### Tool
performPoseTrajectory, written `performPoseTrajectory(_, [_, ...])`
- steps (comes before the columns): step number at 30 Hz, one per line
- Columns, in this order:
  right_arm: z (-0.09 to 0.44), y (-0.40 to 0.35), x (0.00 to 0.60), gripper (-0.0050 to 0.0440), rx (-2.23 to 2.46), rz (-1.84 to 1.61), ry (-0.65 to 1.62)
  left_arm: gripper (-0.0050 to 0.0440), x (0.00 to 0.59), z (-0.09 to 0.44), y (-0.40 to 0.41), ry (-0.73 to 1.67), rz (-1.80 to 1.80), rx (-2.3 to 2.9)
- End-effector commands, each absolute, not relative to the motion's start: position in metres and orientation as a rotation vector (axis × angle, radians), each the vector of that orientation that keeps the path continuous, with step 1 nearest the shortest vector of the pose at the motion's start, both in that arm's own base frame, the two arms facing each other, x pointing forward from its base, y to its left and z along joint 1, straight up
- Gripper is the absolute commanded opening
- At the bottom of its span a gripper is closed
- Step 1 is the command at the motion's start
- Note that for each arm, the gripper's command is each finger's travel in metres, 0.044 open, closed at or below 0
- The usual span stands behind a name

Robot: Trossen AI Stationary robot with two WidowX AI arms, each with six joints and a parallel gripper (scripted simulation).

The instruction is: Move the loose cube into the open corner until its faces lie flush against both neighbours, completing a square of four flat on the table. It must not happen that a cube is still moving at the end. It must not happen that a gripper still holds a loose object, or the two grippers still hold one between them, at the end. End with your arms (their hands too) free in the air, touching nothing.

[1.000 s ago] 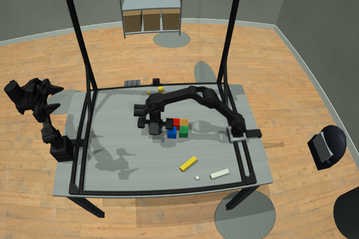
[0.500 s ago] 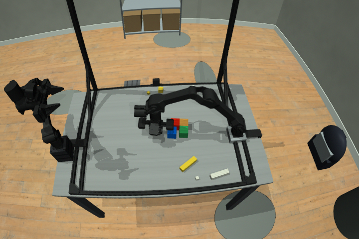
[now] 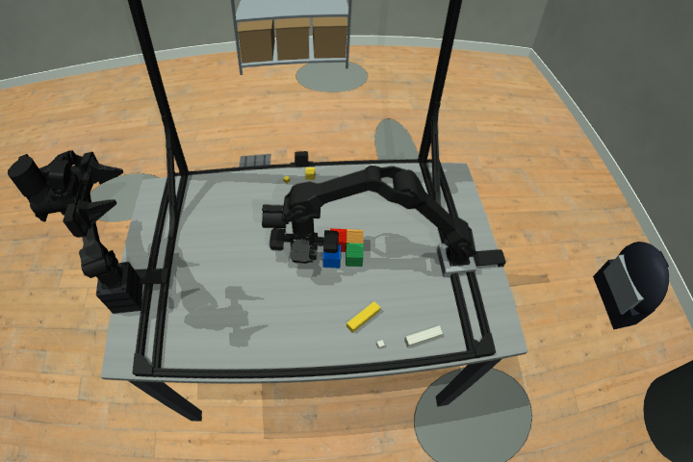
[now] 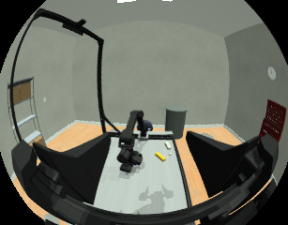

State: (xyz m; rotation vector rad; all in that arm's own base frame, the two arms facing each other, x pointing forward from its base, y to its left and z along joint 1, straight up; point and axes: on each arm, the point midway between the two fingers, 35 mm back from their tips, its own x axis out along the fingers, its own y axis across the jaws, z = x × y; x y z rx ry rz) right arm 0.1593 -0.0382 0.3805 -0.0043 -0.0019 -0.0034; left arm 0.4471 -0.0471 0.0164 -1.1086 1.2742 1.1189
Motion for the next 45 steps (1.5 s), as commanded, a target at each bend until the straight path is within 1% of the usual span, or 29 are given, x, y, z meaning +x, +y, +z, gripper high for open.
performPoseTrajectory(1, [0.38,-0.038,0.159,0.04,0.001,0.0,-0.001,0.0,0.444,0.021,-0.047,1.266,1.116,-1.116])
performPoseTrajectory(45, [0.38,-0.038,0.159,0.04,0.001,0.0,-0.001,0.0,0.422,0.021,-0.044,1.266,1.116,-1.116])
